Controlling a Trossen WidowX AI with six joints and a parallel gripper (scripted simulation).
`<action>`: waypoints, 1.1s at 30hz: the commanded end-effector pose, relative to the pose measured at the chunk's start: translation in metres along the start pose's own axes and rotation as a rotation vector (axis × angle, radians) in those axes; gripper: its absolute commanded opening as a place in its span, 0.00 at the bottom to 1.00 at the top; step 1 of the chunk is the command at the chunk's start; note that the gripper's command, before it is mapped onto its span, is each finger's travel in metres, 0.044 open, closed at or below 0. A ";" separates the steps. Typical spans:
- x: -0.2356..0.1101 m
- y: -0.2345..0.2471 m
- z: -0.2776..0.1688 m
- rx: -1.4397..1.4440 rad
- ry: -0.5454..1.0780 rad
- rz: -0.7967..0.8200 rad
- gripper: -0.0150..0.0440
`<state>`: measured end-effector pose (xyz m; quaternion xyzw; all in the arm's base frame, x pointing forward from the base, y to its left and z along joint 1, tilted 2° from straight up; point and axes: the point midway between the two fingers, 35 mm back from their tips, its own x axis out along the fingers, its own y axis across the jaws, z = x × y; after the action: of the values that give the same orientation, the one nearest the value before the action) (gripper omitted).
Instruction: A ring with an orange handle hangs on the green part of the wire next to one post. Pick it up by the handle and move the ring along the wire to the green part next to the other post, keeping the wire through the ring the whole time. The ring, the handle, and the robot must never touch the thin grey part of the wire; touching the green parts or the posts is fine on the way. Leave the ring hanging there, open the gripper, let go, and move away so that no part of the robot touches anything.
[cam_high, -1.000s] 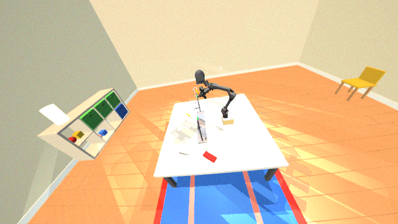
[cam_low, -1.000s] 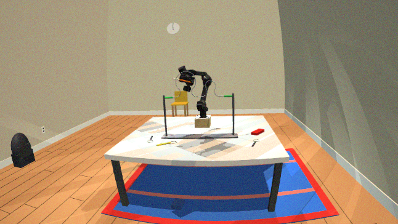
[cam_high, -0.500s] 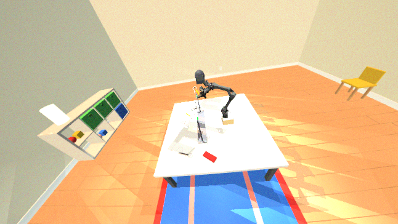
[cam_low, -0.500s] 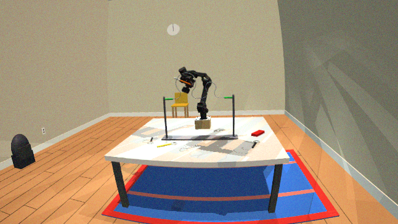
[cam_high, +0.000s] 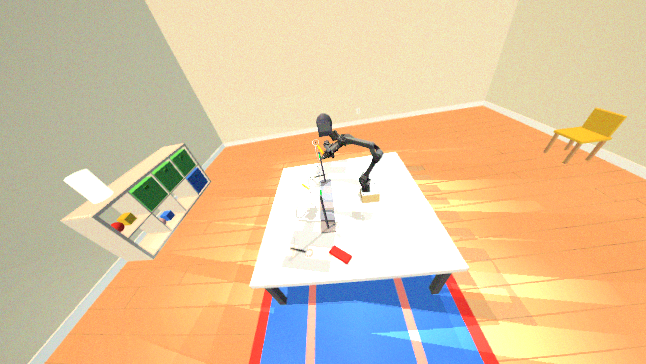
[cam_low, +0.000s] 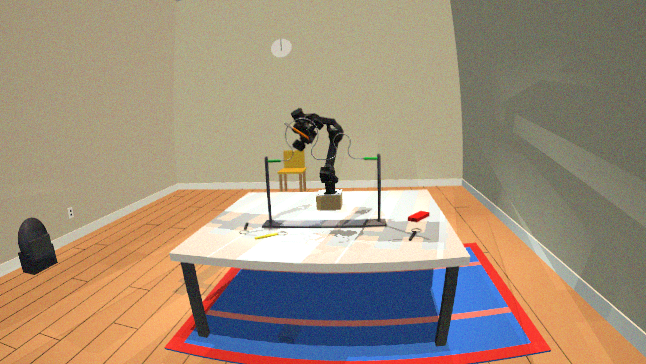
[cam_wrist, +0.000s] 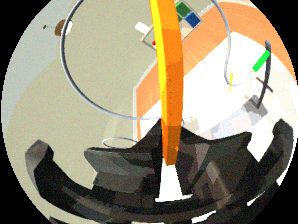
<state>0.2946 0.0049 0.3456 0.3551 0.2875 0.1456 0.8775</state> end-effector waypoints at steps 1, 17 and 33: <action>-0.001 -0.001 0.000 -0.043 -0.008 -0.021 0.00; 0.000 -0.009 0.002 -0.215 -0.033 -0.119 0.00; -0.001 -0.017 0.004 -0.387 -0.059 -0.216 0.00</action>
<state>0.2984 -0.0088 0.3357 0.1688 0.2693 0.0967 0.9432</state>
